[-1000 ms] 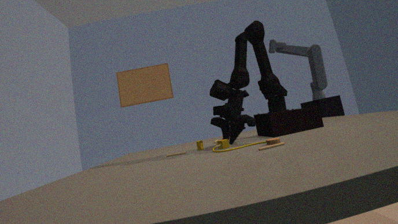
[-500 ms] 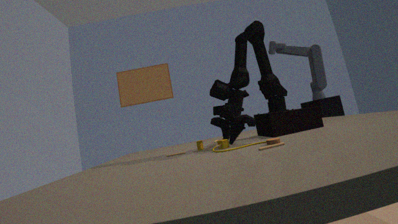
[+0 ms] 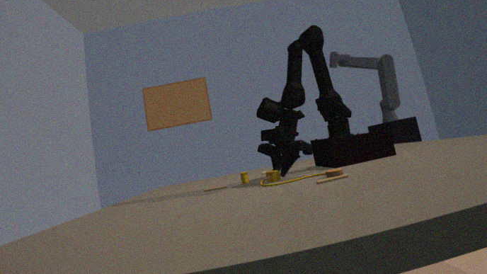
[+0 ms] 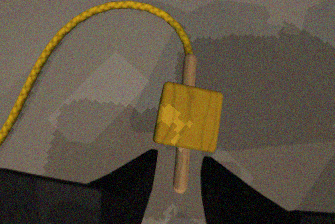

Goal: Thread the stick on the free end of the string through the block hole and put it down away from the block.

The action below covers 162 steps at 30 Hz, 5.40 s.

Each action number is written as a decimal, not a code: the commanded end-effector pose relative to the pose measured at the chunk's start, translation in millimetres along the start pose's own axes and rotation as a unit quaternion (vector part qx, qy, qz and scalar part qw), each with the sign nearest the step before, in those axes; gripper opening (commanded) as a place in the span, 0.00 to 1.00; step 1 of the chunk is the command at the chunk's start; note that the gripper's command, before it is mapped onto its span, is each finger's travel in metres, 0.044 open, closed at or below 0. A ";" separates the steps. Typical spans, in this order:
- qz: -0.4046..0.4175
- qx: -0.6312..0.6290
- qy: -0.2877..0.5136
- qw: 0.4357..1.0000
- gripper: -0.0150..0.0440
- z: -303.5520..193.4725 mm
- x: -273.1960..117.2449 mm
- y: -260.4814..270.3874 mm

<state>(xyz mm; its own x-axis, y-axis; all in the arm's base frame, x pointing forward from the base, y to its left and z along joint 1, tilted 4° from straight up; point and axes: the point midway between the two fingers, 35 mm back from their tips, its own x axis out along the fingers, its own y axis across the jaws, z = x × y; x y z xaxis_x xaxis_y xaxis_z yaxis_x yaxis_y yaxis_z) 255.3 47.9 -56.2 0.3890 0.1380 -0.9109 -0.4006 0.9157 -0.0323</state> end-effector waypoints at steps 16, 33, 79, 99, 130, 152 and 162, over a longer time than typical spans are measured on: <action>-0.002 0.003 0.004 1.000 0.46 -2.6 0.8 -0.2; 0.000 0.000 0.000 1.000 0.25 -0.1 0.0 0.0; -0.008 0.006 -0.041 0.999 0.25 13.8 3.5 -0.5; -0.016 0.009 -0.063 0.998 0.25 0.7 7.9 -1.8; -0.021 0.012 -0.056 0.998 0.25 -9.8 8.4 -2.1; -0.024 0.010 -0.058 0.998 0.25 -16.2 6.9 -1.7; -0.027 0.011 -0.071 0.997 0.25 -18.1 7.1 -1.5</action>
<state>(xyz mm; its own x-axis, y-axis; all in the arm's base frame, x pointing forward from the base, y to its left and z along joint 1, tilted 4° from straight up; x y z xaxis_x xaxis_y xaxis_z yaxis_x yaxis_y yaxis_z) 251.3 41.9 -64.7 0.5341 0.1403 -0.8337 -0.3556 0.9319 -0.0711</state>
